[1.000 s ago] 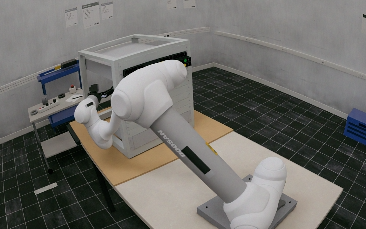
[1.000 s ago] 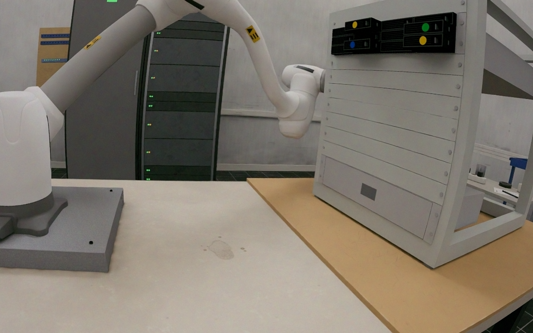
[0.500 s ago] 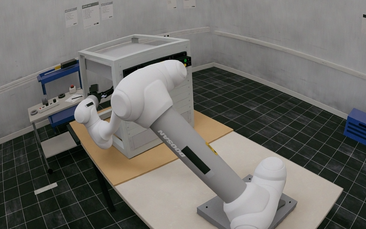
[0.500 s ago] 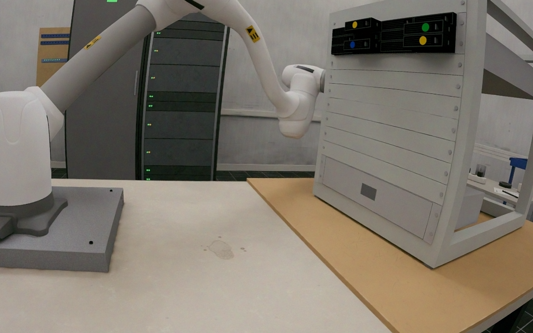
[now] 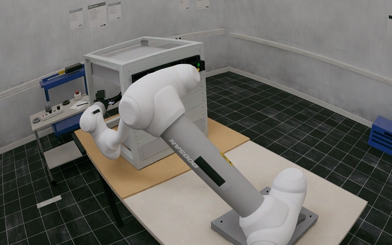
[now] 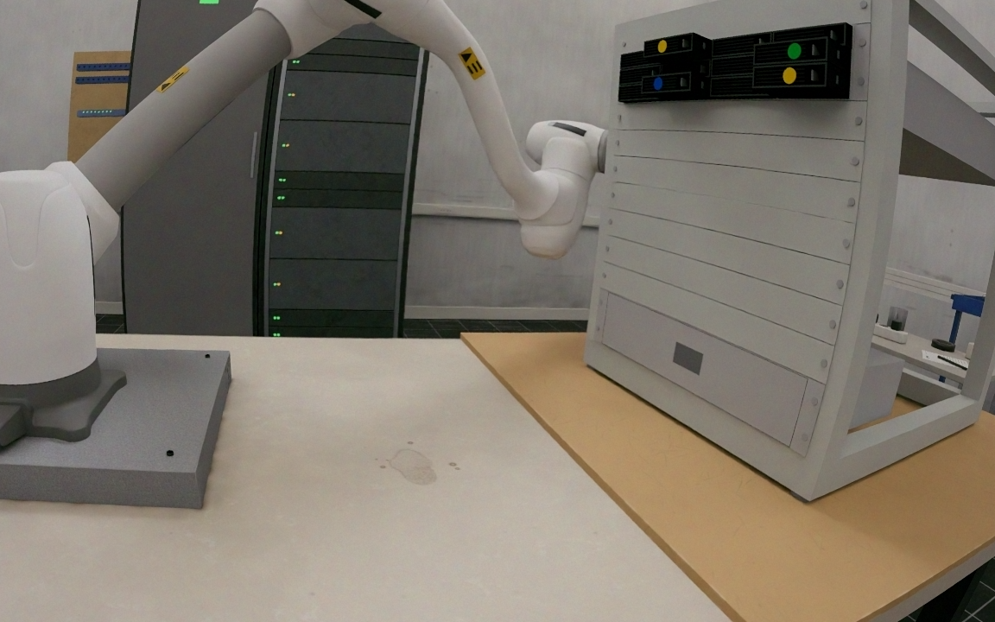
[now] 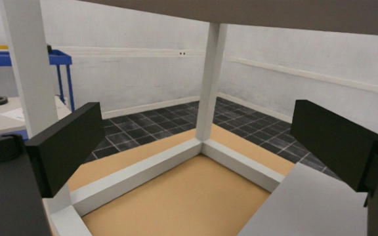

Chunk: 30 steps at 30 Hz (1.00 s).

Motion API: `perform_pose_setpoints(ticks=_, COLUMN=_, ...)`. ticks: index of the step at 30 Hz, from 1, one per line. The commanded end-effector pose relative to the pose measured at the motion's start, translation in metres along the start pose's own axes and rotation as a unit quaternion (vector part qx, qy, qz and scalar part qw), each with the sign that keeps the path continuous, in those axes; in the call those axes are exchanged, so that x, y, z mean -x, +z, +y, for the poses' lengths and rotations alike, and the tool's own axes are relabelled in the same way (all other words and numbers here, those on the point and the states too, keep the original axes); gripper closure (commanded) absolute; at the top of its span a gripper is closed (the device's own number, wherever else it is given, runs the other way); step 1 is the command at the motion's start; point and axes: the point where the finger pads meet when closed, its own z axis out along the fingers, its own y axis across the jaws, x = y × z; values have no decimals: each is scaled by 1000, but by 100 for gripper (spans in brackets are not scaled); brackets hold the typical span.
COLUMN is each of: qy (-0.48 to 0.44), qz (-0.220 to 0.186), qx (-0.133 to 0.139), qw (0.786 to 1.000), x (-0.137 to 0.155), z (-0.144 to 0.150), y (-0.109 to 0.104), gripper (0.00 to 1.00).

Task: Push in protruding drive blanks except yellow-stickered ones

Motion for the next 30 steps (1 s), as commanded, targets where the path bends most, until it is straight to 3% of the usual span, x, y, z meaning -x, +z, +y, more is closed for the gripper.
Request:
perform_pose_setpoints(ticks=1, qy=1, qz=0, qx=0, qw=1000, x=-2, z=0, y=0, gripper=0)
perform_pose_setpoints(ticks=18, qy=0, qz=-1, qx=-2, qw=1000, x=-1, z=-2, y=-1, gripper=0)
perform_pose_setpoints(ticks=30, qy=-3, qz=-12, qx=-16, qw=1000, x=8, z=-19, y=-12, gripper=0)
